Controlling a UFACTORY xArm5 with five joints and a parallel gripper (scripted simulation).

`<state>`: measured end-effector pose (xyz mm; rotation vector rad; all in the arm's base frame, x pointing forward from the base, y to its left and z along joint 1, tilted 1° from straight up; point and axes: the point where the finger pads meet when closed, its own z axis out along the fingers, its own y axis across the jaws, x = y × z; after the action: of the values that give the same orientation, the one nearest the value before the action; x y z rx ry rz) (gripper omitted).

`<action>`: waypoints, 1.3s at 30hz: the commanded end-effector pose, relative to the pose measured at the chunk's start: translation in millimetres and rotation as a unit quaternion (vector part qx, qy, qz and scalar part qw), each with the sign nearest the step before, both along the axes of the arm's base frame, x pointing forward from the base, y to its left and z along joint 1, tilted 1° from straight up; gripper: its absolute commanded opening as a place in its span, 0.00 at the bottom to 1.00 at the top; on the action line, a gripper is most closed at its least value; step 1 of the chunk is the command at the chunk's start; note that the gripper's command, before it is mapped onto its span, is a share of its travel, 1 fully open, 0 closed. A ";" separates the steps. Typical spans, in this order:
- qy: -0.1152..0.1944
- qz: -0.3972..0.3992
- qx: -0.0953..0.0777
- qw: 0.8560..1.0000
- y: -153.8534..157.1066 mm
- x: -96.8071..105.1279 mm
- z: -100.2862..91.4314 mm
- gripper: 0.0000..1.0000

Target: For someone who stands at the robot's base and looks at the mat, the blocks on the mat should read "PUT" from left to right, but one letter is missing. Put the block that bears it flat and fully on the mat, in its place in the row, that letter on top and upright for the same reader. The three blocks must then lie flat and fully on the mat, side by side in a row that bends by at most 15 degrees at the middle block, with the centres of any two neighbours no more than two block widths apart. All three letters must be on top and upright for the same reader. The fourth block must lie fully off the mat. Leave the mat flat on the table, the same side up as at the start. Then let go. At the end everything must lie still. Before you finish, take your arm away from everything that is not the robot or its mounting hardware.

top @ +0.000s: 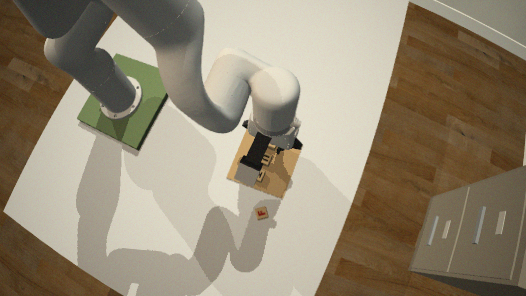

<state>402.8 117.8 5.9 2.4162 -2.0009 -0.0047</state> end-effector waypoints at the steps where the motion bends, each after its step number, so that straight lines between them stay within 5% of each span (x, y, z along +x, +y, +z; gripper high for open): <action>1: -0.002 0.000 0.000 1.000 0.4 1.3 1.1 0.42; 10: -0.002 0.000 0.001 1.000 0.5 1.3 6.4 0.42; 24: -0.002 0.000 0.001 1.000 1.0 1.2 72.1 0.42; 36: -0.002 0.000 0.001 1.000 1.2 1.2 90.6 0.42; 37: -0.002 0.000 0.001 1.000 1.2 1.2 90.6 1.00; 39: -0.002 0.000 0.001 1.000 1.2 1.2 90.6 1.00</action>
<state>402.6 118.6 94.8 2.4159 -2.0006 -0.0051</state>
